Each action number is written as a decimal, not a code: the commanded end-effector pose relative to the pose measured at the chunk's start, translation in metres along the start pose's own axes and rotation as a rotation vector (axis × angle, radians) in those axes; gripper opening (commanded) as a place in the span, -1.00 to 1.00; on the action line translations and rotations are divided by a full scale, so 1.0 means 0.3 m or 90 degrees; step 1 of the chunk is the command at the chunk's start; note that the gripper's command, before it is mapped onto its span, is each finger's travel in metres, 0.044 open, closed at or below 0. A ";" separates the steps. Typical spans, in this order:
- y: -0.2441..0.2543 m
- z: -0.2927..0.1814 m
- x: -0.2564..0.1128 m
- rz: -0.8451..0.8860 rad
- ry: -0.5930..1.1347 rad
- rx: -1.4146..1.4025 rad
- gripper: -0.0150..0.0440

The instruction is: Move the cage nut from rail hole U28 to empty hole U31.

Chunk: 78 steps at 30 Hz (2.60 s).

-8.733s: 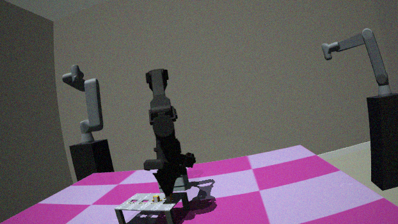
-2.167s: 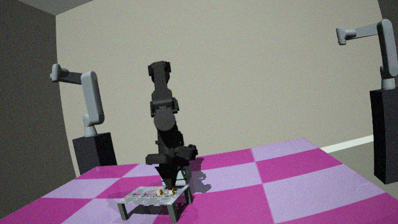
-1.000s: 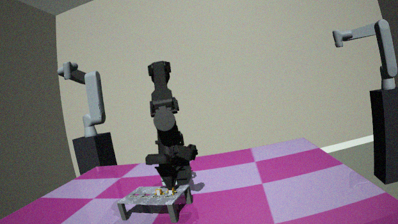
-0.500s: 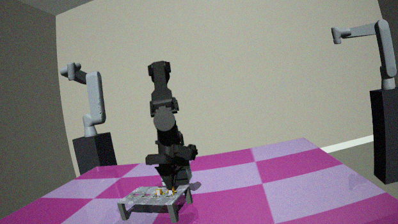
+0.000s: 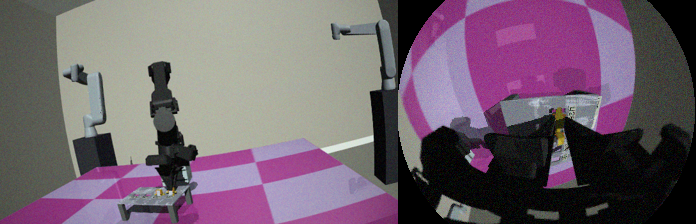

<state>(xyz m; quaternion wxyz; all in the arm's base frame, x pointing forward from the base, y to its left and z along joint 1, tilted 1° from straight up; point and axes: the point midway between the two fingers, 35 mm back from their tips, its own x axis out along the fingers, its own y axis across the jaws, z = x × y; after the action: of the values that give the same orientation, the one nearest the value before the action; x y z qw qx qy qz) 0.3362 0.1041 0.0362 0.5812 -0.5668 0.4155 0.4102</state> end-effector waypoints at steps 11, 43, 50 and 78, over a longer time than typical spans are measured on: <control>-0.018 0.006 -0.019 -0.004 -0.006 -0.001 -0.37; -0.022 0.006 -0.019 0.017 -0.006 -0.002 -0.37; -0.023 0.006 -0.019 0.017 -0.006 -0.002 -0.37; -0.023 0.006 -0.020 0.017 -0.006 -0.002 -0.37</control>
<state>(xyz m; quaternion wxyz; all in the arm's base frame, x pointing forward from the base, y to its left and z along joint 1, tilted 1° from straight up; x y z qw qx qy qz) 0.3379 0.1041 0.0378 0.5725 -0.5580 0.4270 0.4225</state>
